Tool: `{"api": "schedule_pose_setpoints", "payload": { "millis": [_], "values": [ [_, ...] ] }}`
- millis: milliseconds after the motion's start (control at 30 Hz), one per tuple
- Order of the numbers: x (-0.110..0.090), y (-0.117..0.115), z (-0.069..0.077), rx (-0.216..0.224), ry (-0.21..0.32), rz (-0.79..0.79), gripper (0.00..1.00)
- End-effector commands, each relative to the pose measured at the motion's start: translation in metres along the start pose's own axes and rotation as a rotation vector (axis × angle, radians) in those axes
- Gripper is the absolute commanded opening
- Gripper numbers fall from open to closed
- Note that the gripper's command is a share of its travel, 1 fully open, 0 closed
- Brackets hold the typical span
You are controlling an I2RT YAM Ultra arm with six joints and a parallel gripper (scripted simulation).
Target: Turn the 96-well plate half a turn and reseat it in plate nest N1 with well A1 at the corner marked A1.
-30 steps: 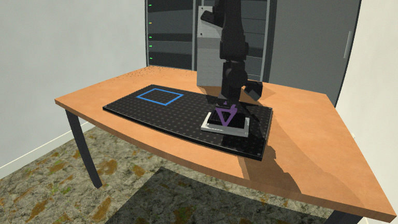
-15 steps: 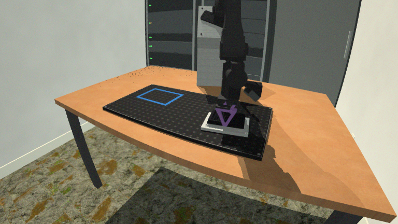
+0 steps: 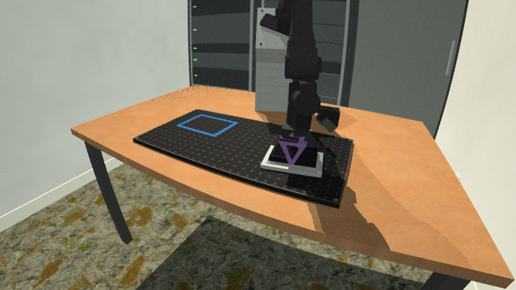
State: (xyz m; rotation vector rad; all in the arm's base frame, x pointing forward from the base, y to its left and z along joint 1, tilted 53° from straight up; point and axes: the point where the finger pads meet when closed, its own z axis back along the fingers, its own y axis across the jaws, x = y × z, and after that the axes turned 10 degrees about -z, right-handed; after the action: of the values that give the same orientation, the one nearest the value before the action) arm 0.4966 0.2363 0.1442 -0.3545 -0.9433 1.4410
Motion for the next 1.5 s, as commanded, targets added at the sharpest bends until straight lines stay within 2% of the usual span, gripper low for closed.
{"api": "schedule_pose_setpoints", "payload": {
  "millis": [0, 267, 300, 367, 567, 1067, 1100, 1467],
  "values": [
    [0.0066, -0.0126, 0.0036, -0.020, -0.020, 0.003, 0.00],
    [0.0044, -0.0072, -0.0019, -0.010, -0.016, 0.004, 0.00],
    [0.0077, -0.0143, 0.0054, -0.027, -0.024, 0.003, 0.00],
    [0.0088, -0.0168, 0.0045, -0.033, -0.027, 0.003, 0.00],
    [0.0057, -0.0105, -0.0024, -0.016, -0.019, 0.003, 0.00],
    [0.0043, -0.0070, 0.0000, -0.013, -0.013, 0.001, 0.00],
    [0.0043, -0.0070, 0.0000, -0.013, -0.013, 0.001, 1.00],
    [0.0043, -0.0070, 0.0000, -0.013, -0.013, 0.001, 1.00]
  ]
}}
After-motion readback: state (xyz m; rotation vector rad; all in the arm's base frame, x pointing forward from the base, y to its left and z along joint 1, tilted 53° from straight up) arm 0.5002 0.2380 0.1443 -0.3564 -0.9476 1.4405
